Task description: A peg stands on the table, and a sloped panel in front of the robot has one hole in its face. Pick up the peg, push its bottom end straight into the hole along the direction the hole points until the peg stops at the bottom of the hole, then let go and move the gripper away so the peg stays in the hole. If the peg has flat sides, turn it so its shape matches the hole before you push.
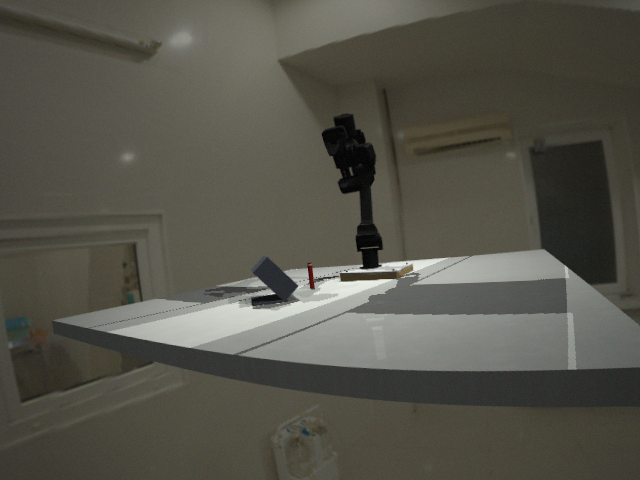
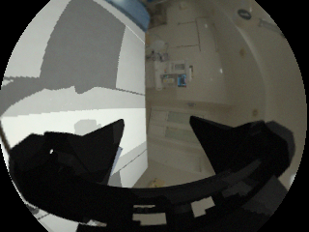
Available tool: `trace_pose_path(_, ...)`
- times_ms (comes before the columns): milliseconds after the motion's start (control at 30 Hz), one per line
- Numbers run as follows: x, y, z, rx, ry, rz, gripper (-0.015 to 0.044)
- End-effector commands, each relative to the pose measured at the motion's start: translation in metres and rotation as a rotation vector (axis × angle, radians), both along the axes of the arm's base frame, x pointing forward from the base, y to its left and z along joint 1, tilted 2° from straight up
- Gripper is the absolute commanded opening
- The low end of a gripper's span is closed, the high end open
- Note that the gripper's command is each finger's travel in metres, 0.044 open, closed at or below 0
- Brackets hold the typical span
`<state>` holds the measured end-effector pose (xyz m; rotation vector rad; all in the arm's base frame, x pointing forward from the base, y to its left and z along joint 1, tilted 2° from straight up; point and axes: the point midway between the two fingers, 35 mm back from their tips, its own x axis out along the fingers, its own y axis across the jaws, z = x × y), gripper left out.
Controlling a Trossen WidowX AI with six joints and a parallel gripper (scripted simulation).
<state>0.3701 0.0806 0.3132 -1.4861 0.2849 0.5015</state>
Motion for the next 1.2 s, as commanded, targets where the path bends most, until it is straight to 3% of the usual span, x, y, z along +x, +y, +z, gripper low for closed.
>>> trace_pose_path(0, 0.002, -0.019, -0.025, 0.011, 0.094, -0.059, 0.044)
trace_pose_path(533, -0.012, -0.089, -0.095, 0.064, 0.392, -0.289, 0.044)
trace_pose_path(1167, -0.063, -0.157, -0.16, 0.181, 0.722, -0.565, 0.044)
